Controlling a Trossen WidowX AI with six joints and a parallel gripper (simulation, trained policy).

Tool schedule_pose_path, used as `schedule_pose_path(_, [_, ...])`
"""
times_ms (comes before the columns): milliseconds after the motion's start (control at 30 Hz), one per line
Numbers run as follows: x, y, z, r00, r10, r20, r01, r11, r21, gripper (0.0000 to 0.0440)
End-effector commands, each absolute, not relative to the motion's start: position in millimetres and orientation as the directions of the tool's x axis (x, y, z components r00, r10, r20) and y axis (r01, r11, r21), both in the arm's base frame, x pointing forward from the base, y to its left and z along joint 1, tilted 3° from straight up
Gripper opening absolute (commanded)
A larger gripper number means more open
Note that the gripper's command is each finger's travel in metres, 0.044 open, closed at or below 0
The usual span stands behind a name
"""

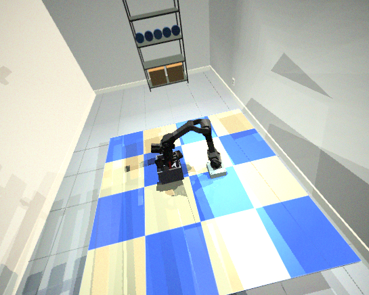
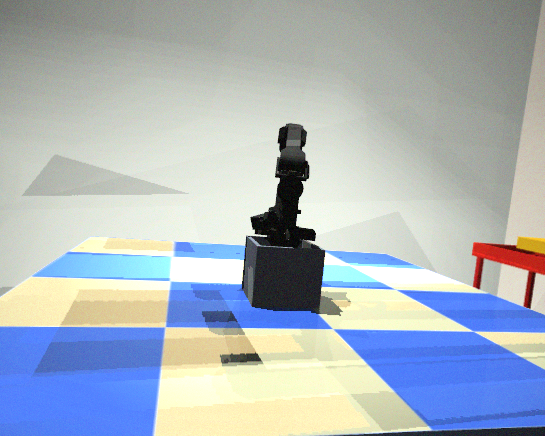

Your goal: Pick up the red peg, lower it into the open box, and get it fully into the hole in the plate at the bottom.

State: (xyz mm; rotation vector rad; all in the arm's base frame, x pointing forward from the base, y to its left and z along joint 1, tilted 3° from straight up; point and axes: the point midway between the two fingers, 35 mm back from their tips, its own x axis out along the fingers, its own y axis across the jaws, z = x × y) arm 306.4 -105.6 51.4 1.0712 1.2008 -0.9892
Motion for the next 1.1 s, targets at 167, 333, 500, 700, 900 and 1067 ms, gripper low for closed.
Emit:
schedule_pose_path(167, [309,-109,48,0.091,0.009,-0.996,0.969,0.229,0.091,0.0130])
schedule_pose_path(333, [313,-111,55,0.104,0.050,-0.993,0.968,0.224,0.112,0.0161])
schedule_pose_path(500, [320,-115,70,0.142,0.100,-0.985,0.964,0.210,0.160,0.0181])
schedule_pose_path(700, [330,-119,89,0.200,0.152,-0.968,0.953,0.200,0.228,0.0196])
schedule_pose_path(900, [340,-125,111,0.266,0.191,-0.945,0.933,0.193,0.302,0.0210])
schedule_pose_path(1067, [347,-129,130,0.321,0.216,-0.922,0.912,0.193,0.363,0.0220])
